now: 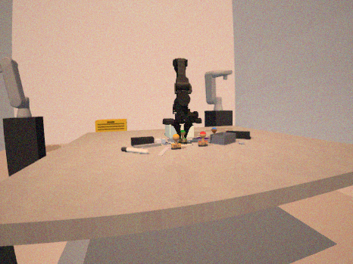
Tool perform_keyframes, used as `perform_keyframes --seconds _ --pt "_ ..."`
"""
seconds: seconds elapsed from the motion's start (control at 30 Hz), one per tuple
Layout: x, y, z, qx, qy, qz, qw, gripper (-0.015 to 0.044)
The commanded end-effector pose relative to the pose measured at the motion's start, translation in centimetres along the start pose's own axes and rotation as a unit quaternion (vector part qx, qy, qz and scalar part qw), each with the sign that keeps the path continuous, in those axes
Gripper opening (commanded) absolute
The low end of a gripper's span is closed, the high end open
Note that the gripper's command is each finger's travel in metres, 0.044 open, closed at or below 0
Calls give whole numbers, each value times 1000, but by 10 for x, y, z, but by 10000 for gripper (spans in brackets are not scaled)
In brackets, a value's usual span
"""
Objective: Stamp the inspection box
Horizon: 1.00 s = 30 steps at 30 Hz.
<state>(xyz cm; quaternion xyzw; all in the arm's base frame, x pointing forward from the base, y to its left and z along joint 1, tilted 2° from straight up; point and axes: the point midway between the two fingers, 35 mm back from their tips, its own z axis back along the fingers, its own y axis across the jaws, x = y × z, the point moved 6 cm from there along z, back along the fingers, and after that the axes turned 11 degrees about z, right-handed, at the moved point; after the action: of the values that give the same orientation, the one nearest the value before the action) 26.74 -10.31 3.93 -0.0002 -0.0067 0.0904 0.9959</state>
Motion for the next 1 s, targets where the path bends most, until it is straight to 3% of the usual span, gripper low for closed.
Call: perform_keyframes --seconds 0.0,0.97 --pt "0 0 -1 -2 1 -3 1000 0" --pt "0 0 -6 -1 1 -3 1000 0"
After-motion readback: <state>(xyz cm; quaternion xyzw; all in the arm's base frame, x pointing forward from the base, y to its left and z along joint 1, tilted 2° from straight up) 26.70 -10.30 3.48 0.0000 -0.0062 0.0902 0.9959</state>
